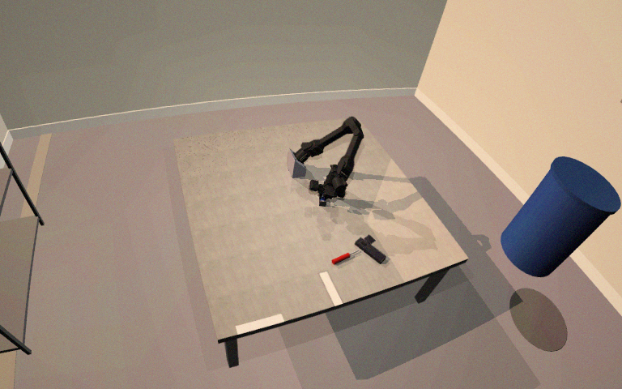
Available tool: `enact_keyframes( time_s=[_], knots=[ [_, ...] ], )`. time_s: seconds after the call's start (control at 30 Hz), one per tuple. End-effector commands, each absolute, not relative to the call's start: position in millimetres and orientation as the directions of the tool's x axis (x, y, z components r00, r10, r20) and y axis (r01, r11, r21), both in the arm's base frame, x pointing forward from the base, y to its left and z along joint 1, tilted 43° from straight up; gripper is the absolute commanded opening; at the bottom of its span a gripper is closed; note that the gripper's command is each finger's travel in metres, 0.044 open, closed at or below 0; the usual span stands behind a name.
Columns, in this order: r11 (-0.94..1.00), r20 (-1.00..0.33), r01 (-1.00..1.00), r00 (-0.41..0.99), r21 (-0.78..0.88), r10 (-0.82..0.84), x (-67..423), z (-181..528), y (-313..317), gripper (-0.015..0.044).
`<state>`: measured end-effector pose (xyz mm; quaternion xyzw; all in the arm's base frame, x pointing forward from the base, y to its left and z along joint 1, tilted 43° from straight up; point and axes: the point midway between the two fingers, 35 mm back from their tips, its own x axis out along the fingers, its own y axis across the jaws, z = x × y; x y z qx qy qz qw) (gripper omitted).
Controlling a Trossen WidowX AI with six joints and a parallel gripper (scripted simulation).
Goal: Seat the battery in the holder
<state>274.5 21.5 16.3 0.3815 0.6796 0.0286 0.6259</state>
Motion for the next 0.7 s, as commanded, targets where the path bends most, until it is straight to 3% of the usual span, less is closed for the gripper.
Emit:
enact_keyframes(
  time_s=[0.0,0.07,0.2,0.67],
  knots=[
    [0.71,-0.829,0.476,0.078,0.519,0.554,276,17,21,0.0077],
    [0.71,-0.829,0.476,0.078,0.519,0.554,276,17,21,0.0077],
    [0.71,-0.829,0.476,0.078,0.519,0.554,276,17,21,0.0179],
    [0.707,-0.829,0.482,0.076,0.517,0.554,273,28,11,0.0179]
  ],
)
